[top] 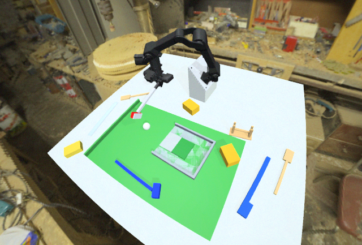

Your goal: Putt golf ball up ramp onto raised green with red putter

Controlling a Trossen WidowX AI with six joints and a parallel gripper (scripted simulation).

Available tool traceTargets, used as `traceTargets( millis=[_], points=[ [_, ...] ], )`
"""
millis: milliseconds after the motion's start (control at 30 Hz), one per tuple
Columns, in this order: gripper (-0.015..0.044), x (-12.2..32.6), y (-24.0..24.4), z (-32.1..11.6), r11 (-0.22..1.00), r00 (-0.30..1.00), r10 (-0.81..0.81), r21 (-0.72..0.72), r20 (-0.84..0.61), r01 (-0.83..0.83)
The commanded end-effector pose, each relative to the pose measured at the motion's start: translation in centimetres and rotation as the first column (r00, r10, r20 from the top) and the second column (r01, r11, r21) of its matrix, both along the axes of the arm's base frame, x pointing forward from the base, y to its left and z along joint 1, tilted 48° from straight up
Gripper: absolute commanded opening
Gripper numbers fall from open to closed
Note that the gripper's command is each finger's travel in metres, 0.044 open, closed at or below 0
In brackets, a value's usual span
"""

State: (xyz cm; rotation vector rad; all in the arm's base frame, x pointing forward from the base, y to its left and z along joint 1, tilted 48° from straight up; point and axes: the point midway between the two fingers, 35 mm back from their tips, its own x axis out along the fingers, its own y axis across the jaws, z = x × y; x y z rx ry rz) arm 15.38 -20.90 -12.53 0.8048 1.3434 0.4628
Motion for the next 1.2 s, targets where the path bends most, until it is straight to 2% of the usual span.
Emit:
traceTargets(
  millis=[0,267,1167],
  points=[
    [0.0,0.1,-0.3,-0.3,1.0,1.0,-0.009,-0.012,-0.004,0.009],
    [0.0,0.8,2.2,-2.6,1.0,1.0,-0.009,-0.011,-0.003,0.009],
    [0.0,1.3,4.4,-4.6,1.0,1.0,0.002,-0.01,-0.008,-0.002]
  ],
)
